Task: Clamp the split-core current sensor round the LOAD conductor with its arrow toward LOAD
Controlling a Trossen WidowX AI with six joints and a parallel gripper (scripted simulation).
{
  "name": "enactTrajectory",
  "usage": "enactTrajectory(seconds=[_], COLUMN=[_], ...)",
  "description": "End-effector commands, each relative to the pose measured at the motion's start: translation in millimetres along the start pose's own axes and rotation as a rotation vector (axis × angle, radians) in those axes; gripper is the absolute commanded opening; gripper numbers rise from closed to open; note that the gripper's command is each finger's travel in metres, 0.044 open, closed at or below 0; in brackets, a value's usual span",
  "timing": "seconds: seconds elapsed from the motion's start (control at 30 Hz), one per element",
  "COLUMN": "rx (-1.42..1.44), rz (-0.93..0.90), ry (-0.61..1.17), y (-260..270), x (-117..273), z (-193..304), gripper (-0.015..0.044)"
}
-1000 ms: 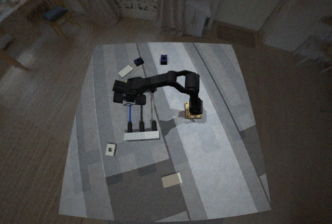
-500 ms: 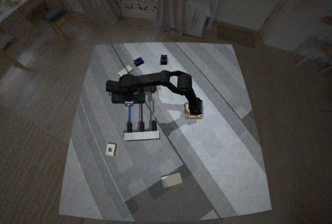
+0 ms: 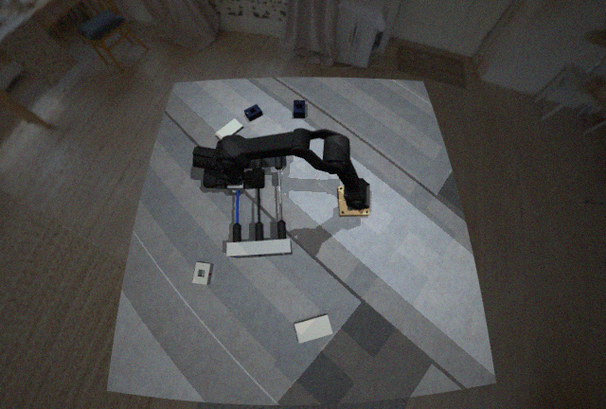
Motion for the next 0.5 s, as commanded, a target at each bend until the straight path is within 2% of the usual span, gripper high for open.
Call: enactTrajectory(seconds=[0.0, 0.23, 0.47], rx=[0.000, 0.000, 0.000], rz=[0.031, 0.192, 0.208], ry=[-0.008, -0.043, -0.047], y=[4.3, 18.0, 19.2], x=[-0.3, -2.2, -2.4], z=[0.8, 4.0, 4.3], gripper=[0.0000, 0.0000, 0.0000])
Point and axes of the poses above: the point midway between the two fingers, 35 mm back from their tips, its own x axis back along the fingers, its own y axis across the jaws, z = x × y, the point moved 10 cm from there along x, back along the fingers, and after that the axes turned 12 degrees about -x, right-handed, at the moved point
